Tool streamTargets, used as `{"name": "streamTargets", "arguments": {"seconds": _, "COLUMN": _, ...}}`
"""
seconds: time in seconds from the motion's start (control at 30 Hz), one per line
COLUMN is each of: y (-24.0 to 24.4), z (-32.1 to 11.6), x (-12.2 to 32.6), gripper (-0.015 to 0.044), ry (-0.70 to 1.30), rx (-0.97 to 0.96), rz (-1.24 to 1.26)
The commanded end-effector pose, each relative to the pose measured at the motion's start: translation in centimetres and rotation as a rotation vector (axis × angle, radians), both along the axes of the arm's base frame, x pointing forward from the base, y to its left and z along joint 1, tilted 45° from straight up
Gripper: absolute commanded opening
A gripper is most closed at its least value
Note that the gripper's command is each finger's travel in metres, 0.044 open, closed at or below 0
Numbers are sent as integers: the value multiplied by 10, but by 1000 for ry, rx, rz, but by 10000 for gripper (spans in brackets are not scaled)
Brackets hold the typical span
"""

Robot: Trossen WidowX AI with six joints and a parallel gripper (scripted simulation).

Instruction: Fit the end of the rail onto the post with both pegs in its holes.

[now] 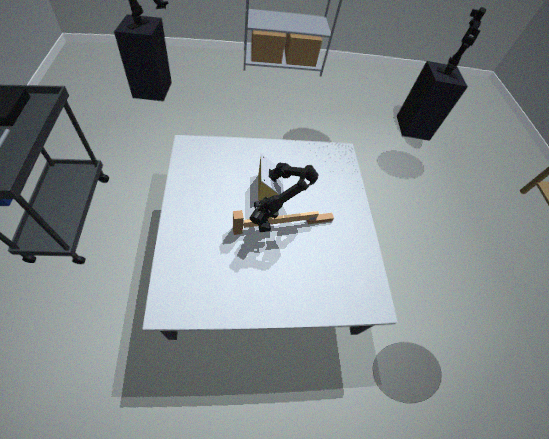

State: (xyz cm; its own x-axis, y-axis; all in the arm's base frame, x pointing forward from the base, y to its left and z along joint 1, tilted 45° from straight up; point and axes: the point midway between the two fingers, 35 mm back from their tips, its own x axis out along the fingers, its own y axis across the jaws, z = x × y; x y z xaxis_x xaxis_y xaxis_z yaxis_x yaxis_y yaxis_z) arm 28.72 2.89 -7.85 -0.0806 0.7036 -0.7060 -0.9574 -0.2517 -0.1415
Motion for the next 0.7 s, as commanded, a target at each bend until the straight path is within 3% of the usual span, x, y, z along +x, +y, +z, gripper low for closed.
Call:
{"name": "streamTargets", "arguments": {"seconds": 0.0, "y": -3, "z": 0, "x": 2, "gripper": 0, "ry": -6, "rx": -2, "rz": -5}}
{"name": "streamTargets", "arguments": {"seconds": 0.67, "y": -7, "z": -4, "x": 4, "gripper": 0, "ry": -6, "rx": -2, "rz": -5}}
